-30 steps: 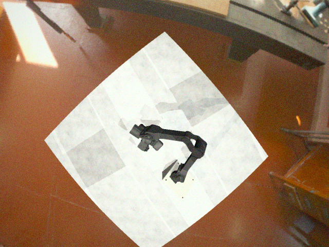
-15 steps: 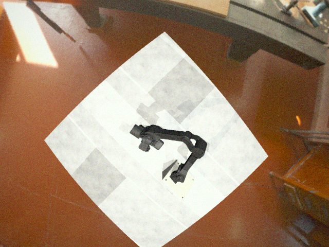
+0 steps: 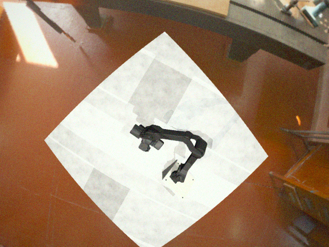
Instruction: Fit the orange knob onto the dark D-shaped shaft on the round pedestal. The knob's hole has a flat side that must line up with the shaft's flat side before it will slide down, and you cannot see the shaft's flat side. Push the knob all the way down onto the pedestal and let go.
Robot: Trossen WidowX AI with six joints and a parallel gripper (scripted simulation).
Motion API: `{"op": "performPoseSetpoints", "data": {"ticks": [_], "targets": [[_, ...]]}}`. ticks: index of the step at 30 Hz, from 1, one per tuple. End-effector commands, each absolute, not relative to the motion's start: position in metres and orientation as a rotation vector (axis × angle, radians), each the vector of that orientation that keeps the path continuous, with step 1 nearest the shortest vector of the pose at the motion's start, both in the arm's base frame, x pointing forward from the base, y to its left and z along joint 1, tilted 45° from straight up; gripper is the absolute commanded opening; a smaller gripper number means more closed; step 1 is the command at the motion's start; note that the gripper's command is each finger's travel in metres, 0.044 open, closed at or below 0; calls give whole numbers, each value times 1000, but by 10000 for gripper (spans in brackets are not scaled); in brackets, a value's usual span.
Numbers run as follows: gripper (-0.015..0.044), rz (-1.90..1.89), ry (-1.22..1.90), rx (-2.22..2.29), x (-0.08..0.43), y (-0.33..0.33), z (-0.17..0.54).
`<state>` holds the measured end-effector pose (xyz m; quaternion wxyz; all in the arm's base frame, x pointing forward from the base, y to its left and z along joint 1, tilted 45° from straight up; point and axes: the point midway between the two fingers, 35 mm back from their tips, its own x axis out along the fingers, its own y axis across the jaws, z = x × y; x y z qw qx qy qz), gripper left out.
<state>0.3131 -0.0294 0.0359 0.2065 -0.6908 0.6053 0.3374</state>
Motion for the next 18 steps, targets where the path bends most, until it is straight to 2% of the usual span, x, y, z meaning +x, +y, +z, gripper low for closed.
{"op": "performPoseSetpoints", "data": {"ticks": [1, 18], "targets": [[0, 941, 1686, -1930, 313, -28, 38], [0, 1158, 1643, -2060, 314, -27, 36]]}}
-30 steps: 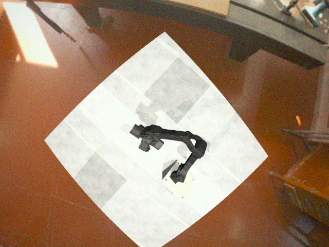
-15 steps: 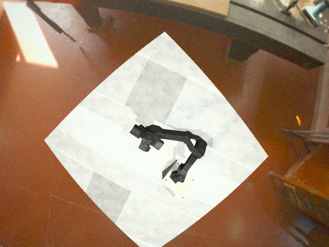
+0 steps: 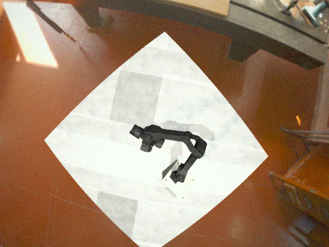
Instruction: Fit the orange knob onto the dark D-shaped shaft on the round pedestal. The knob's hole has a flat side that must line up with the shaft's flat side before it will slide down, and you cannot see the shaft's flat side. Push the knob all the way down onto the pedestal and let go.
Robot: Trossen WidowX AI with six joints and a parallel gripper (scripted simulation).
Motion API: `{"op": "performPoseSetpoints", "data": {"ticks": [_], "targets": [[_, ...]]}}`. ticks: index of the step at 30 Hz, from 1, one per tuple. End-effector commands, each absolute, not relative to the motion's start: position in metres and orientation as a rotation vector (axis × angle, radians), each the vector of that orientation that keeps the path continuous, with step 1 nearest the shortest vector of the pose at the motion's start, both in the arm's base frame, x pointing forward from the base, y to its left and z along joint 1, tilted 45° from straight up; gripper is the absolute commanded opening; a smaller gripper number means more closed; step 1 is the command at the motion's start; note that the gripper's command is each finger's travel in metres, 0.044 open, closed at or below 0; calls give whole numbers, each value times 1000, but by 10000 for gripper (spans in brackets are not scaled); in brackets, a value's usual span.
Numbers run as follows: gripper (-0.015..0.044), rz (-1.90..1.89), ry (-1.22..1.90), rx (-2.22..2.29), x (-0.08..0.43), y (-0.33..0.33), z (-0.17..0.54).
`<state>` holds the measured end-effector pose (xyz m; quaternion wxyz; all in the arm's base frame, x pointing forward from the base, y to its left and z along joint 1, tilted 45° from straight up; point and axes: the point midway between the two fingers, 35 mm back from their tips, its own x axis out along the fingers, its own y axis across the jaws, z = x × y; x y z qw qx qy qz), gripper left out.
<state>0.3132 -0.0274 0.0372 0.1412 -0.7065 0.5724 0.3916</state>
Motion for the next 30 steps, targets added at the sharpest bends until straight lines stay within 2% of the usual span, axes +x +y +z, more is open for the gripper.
{"op": "performPoseSetpoints", "data": {"ticks": [1, 30], "targets": [[0, 1158, 1643, -2060, 314, -28, 36], [0, 1158, 1643, -2060, 313, -29, 38]]}}
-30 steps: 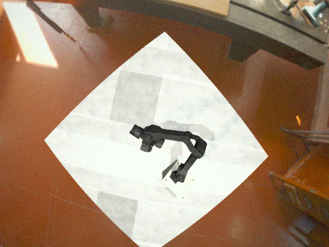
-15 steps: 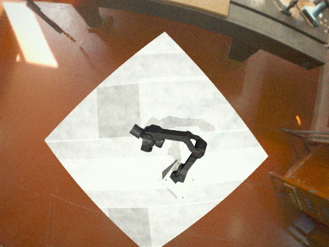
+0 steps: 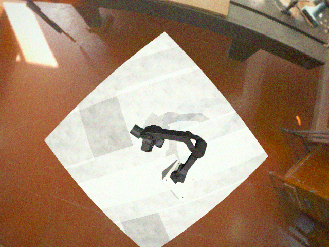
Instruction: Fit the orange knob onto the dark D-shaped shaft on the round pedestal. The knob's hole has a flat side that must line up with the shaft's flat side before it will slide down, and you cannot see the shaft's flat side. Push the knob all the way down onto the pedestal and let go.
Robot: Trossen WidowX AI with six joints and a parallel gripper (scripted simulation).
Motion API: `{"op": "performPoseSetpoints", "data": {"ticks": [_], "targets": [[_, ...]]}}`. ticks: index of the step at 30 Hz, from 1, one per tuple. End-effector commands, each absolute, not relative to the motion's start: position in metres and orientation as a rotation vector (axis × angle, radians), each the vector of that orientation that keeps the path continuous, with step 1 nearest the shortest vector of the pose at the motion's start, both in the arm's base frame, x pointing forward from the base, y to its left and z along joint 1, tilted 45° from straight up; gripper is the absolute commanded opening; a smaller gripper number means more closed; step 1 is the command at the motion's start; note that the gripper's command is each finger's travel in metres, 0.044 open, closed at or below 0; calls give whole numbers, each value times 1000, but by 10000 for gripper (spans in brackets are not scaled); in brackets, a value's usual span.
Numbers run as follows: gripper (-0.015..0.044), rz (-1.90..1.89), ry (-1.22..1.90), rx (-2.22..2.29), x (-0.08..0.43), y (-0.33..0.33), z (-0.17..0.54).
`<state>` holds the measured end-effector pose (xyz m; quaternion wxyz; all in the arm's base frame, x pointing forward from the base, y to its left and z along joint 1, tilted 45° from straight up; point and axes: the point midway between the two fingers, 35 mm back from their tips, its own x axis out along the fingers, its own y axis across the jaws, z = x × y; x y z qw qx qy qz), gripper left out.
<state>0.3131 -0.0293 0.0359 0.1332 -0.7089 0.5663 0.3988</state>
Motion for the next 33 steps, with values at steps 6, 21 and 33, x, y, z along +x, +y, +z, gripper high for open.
{"op": "performPoseSetpoints", "data": {"ticks": [6, 21, 33], "targets": [[0, 1185, 1637, -2076, 313, -27, 39], [0, 1383, 1581, -2183, 313, -29, 36], [0, 1383, 1581, -2183, 314, -30, 36]]}}
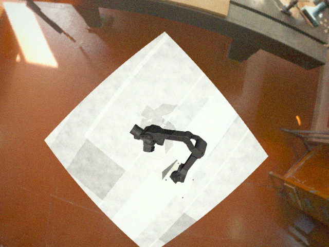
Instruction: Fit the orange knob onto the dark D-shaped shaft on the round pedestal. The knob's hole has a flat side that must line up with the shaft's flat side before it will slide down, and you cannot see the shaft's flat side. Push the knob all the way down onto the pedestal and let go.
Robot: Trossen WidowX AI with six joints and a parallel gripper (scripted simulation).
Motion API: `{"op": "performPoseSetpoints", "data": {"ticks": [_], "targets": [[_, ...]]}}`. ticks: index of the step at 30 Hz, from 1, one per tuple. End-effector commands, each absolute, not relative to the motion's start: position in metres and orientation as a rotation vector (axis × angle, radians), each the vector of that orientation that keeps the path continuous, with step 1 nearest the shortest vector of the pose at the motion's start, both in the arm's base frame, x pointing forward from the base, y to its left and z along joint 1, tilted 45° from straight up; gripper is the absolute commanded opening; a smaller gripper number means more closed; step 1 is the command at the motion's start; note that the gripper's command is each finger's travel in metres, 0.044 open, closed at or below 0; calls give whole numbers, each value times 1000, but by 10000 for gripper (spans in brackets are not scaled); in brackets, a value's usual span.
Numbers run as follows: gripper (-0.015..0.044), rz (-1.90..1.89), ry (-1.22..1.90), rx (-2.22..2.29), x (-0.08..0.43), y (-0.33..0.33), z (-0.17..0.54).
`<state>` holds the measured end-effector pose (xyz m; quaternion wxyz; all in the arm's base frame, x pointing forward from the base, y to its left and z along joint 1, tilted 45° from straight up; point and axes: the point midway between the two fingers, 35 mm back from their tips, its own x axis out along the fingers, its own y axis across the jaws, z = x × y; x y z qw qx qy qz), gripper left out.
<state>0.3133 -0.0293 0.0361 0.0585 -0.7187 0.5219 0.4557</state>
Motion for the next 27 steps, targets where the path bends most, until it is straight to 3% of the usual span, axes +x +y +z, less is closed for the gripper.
{"op": "performPoseSetpoints", "data": {"ticks": [1, 15, 27], "targets": [[0, 1383, 1581, -2183, 314, -30, 36], [0, 1383, 1581, -2183, 314, -26, 39], [0, 1615, 1497, -2294, 314, -27, 37]]}}
